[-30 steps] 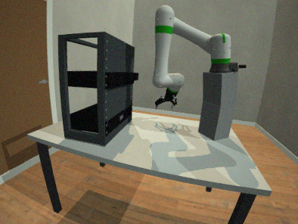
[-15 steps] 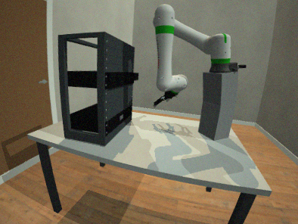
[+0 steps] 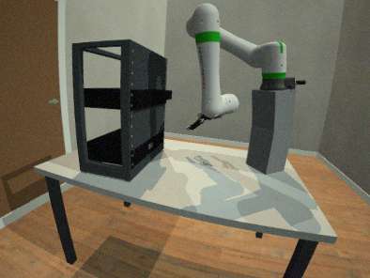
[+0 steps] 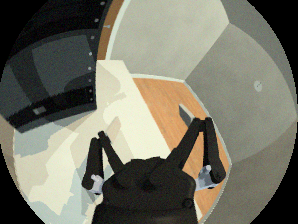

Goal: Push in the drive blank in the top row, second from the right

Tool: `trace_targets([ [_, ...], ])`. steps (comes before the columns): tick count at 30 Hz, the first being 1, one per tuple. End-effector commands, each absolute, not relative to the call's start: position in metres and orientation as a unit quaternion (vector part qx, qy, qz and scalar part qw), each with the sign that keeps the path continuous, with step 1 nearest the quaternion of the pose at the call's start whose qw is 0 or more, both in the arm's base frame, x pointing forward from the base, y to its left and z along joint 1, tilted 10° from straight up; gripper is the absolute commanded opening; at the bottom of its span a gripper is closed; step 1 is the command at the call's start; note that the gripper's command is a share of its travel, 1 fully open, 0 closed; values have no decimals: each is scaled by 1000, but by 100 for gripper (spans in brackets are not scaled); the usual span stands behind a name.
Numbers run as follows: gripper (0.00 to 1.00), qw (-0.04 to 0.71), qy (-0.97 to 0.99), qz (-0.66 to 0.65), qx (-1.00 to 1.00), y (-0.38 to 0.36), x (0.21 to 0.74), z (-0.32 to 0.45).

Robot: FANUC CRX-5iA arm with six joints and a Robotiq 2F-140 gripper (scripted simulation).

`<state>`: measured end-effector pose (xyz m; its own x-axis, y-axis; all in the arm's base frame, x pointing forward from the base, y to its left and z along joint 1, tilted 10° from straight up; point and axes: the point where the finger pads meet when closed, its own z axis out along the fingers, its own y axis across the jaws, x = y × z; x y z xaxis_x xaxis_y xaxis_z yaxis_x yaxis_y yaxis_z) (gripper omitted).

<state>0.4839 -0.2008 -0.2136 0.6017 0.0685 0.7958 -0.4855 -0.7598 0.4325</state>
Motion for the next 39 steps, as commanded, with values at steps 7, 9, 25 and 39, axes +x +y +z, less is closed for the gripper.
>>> trace_targets([
  [7,100,366,-10,451,814,-173,503,-180],
  [9,100,377,18,456,806,-165,508,-171],
  [25,100,437,186,488,732,-102,532,-115],
  [39,100,474,286,509,659,-49,540,-77],
])
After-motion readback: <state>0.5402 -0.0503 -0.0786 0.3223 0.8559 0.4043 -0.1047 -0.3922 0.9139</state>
